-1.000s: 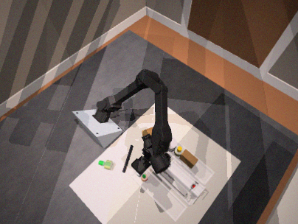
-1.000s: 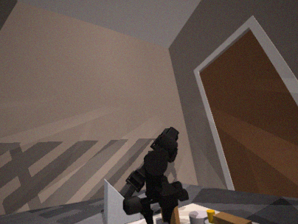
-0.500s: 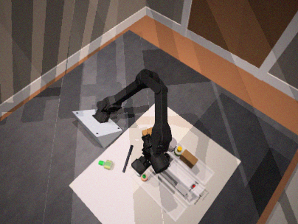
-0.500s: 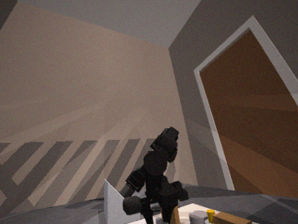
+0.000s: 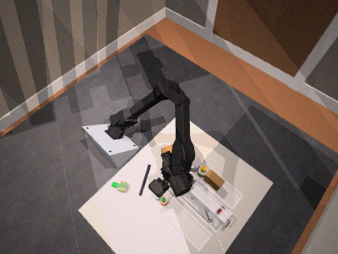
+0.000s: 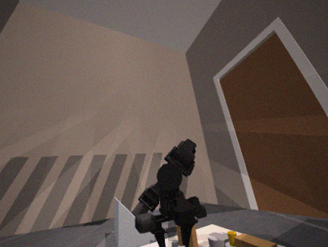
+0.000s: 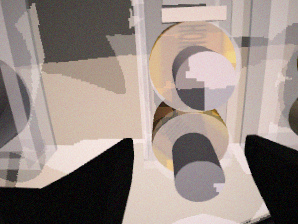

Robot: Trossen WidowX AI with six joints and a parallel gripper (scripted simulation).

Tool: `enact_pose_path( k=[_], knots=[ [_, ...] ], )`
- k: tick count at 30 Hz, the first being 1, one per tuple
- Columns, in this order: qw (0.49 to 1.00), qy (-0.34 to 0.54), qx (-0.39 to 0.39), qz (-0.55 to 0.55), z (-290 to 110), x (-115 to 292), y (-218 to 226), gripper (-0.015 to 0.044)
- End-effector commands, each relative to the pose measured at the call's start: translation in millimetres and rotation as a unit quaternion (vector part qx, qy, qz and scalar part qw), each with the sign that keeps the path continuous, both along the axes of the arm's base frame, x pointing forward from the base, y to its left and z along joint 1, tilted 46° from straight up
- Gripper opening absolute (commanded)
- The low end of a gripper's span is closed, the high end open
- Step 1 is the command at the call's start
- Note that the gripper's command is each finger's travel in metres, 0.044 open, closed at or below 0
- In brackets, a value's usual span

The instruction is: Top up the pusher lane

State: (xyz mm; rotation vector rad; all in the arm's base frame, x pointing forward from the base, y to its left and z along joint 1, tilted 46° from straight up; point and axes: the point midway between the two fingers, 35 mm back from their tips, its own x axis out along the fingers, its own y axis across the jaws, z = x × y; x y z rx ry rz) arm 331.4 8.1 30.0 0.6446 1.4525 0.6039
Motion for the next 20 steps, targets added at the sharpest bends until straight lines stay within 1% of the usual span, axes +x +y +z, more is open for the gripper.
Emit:
enact_pose_path(
  k=[1, 8, 20],
  knots=[
    [1.000, -0.003, -0.002, 0.000, 8, 1, -9, 0.0271],
    [1.000, -0.003, -0.003, 0.000, 9, -5, -10, 0.0271],
    [1.000, -0.002, -0.003, 0.000, 8, -45, -10, 0.0271]
  ],
)
